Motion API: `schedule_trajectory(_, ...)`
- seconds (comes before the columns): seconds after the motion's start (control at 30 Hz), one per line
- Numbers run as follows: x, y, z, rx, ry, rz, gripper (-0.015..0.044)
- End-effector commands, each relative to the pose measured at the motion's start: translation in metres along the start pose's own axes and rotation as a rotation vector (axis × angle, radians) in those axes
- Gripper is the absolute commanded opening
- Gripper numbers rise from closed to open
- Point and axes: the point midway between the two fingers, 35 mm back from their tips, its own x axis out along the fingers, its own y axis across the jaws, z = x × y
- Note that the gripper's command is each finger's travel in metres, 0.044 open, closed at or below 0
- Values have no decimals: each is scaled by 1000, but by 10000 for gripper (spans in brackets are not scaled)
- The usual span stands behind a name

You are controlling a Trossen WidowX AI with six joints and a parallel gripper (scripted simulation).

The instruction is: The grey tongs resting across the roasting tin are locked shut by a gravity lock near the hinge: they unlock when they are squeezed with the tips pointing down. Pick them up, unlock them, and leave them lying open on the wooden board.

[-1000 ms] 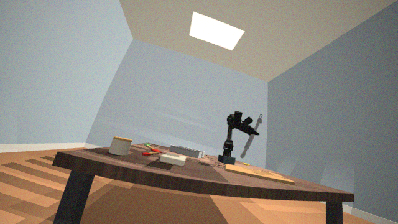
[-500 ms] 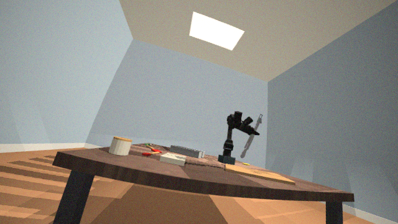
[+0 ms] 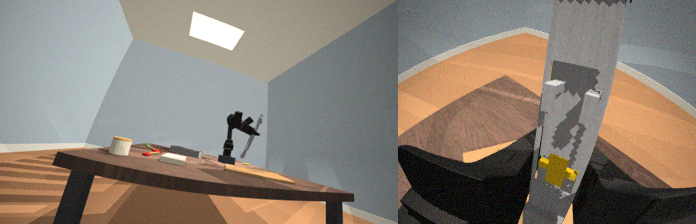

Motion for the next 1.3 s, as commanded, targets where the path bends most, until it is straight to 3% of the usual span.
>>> schedule_trajectory(0.0, 6, -4, -2, 16, 36, -7, -150)
schedule_trajectory(1.27, 71, -11, -73, 92, 802, -36, -150)
